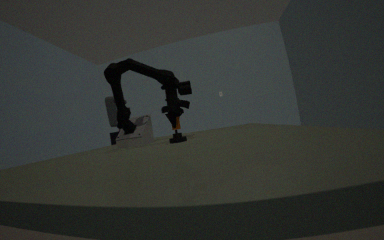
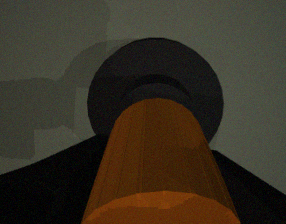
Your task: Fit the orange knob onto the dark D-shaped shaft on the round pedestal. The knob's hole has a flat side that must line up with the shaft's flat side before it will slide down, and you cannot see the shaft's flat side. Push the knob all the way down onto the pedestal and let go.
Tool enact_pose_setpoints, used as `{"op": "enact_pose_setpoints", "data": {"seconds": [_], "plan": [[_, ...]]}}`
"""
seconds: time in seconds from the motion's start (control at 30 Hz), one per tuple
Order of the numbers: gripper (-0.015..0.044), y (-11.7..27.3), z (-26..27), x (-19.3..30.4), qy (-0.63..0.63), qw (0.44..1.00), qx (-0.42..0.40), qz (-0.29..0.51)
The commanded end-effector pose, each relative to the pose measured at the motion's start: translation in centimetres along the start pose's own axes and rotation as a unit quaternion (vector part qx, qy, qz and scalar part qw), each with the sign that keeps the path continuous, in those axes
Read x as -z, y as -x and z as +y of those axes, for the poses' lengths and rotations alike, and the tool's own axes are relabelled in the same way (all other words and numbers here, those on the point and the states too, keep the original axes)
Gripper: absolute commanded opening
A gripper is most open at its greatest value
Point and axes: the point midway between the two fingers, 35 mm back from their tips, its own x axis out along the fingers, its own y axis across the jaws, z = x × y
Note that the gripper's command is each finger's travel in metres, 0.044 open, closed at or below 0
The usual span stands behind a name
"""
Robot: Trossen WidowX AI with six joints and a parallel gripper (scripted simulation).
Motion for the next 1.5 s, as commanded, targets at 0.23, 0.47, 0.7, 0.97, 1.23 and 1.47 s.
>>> {"op": "enact_pose_setpoints", "data": {"seconds": [0.23,0.47,0.7,0.97,1.23,1.47], "plan": [[0.0,-0.33,-0.23,-0.27,-0.003,1.0,0.002,-0.004],[0.0,0.01,-0.18,-0.23,-0.003,1.0,0.002,-0.004],[0.0,0.24,-0.07,0.0,0.023,1.0,0.002,-0.004],[0.0,0.04,0.14,0.16,0.101,0.995,0.002,-0.004],[0.0,-0.07,0.02,0.02,0.101,0.995,0.002,-0.004],[0.0,0.12,-0.13,-0.19,0.101,0.995,0.002,-0.004]]}}
